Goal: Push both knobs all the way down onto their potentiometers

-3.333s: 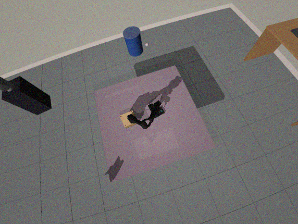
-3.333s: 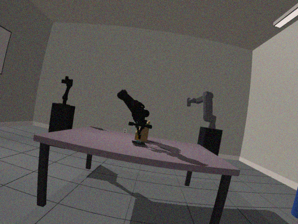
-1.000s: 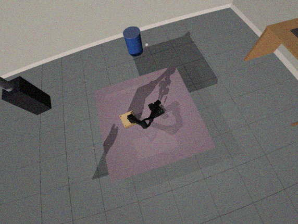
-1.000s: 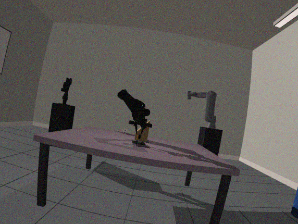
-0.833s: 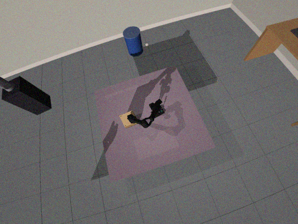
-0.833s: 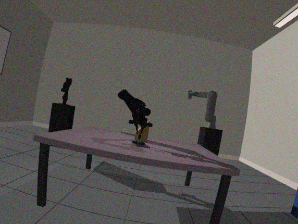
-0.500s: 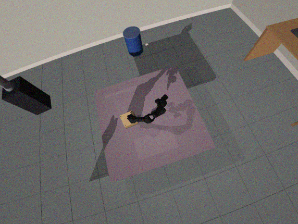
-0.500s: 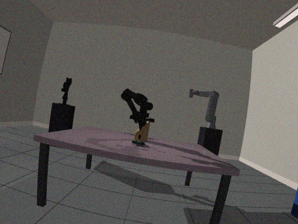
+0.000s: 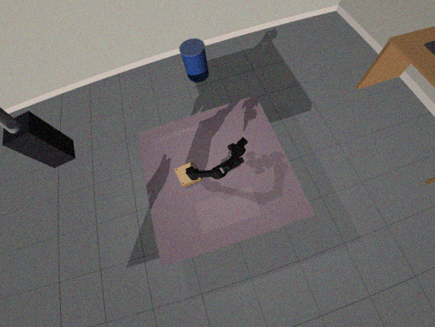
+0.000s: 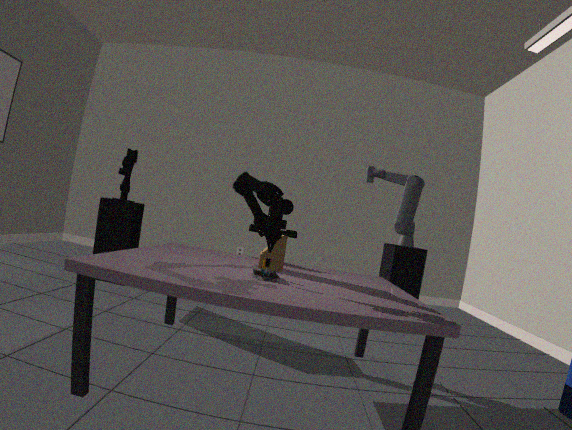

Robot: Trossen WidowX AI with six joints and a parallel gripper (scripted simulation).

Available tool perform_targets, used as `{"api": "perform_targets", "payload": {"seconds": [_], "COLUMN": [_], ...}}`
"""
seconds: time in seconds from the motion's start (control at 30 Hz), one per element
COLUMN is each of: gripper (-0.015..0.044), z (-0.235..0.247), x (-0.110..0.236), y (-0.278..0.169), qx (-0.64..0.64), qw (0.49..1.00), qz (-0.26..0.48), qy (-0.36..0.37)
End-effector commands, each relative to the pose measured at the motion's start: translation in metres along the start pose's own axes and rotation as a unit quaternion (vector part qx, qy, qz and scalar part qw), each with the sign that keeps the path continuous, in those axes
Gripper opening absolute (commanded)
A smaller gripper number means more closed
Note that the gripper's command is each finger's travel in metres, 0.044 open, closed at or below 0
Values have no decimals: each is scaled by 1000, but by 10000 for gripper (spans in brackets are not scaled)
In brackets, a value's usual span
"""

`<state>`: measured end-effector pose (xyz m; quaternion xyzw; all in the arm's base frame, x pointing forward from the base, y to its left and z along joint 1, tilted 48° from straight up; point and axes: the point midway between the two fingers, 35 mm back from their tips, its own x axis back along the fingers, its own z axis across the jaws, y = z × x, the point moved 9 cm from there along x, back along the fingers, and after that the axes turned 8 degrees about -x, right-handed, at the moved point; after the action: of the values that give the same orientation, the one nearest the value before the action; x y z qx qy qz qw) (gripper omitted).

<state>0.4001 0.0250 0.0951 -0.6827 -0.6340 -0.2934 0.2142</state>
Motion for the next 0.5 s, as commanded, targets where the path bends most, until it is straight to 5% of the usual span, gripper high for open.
{"api": "perform_targets", "payload": {"seconds": [0.0, 0.47], "gripper": [0, 0], "z": [0, 0], "x": [-5, -18], "y": [0, -1], "qx": [2, 2], "qw": [1000, 1000], "qz": [0, 0], "qy": [-3, -3]}}
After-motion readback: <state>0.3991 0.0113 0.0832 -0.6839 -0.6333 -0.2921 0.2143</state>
